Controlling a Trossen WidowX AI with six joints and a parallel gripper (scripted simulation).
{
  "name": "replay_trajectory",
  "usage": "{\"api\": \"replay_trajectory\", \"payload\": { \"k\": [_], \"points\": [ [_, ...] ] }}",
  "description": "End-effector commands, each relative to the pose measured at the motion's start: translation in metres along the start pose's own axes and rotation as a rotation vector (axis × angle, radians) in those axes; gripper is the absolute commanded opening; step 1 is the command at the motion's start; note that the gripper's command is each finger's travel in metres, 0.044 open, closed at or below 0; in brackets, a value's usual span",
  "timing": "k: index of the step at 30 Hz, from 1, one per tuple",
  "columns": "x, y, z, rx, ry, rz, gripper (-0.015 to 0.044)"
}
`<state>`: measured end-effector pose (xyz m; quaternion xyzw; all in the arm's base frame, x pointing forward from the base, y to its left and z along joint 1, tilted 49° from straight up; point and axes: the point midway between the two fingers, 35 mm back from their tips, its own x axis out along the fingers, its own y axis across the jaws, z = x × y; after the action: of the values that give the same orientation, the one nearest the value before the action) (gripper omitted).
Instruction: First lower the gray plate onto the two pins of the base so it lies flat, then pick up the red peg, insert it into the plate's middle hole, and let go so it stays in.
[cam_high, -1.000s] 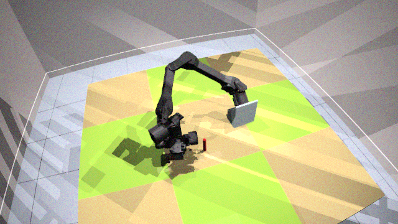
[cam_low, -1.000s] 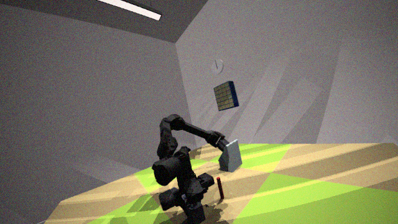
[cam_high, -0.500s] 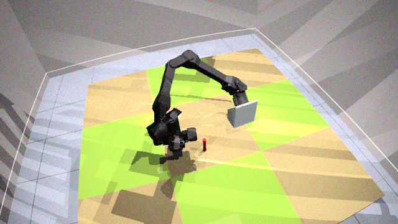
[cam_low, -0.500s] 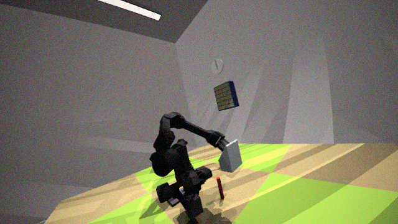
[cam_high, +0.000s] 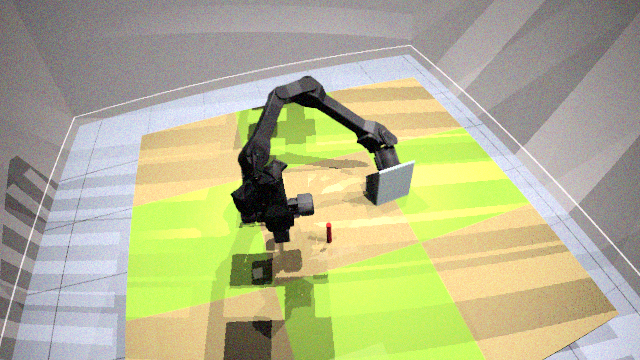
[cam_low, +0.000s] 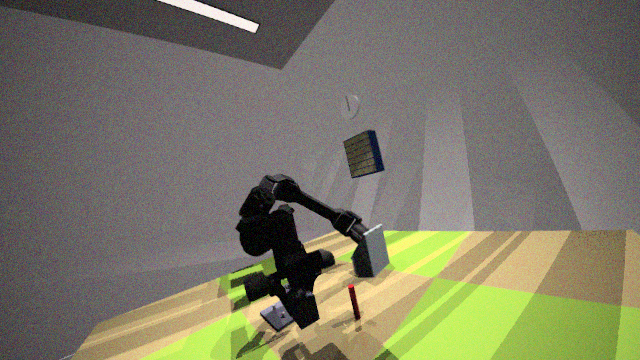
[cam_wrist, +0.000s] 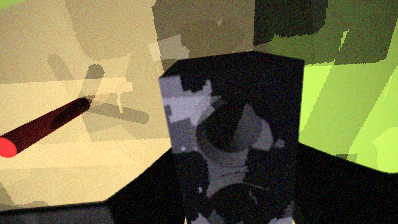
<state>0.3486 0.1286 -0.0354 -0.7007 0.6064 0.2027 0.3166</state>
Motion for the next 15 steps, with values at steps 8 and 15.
{"api": "replay_trajectory", "payload": {
  "k": [8, 15],
  "points": [
    [-0.037, -0.001, -0.005, 0.009, -0.005, -0.005, 0.0000],
    [-0.059, 0.001, -0.009, 0.008, -0.002, -0.007, 0.0000]
  ]
}}
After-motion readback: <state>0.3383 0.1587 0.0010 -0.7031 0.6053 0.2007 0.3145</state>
